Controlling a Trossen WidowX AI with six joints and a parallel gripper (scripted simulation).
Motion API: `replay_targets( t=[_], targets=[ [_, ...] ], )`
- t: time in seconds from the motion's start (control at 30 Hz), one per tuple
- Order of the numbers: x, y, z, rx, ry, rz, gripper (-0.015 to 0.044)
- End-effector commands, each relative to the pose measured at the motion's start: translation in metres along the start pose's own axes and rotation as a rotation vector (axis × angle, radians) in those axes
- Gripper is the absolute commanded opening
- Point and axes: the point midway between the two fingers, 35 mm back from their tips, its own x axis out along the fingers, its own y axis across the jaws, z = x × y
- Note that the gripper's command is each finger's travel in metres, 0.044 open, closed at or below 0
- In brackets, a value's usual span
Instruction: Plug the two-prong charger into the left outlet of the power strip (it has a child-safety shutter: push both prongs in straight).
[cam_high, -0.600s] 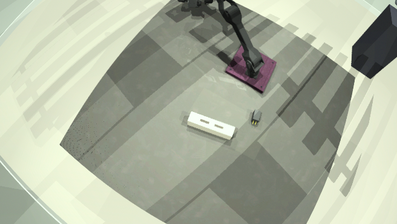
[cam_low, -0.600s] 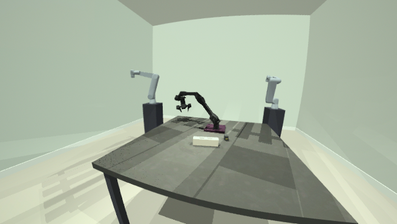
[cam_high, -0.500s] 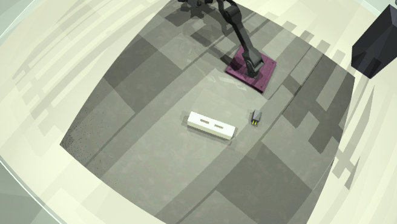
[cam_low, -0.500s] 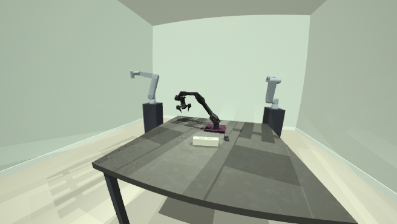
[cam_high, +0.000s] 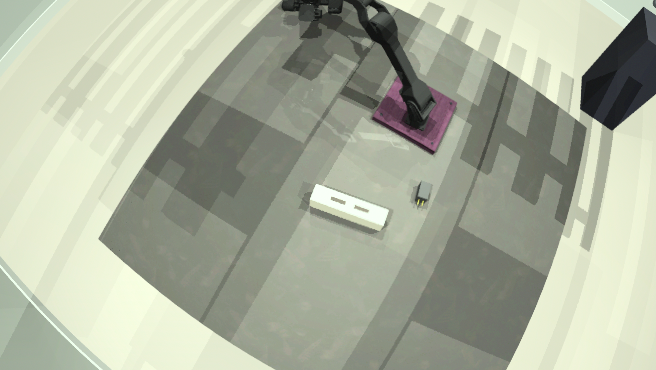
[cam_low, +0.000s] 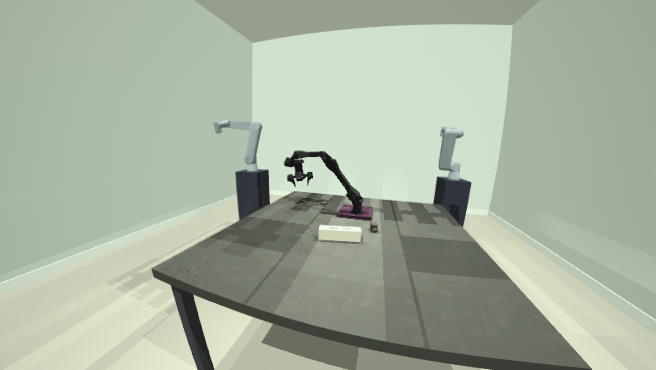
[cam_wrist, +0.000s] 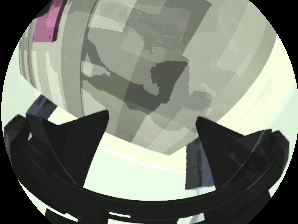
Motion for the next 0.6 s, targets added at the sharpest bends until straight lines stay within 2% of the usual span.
replay_targets(
  t=[0.0,0.57],
  targets=[
    [-0.010,-0.010,0.019,0.007,-0.005,-0.025,0.0440],
    [-0.043,-0.036,0.104,0.039,-0.038,-0.093,0.0440]
  ],
)
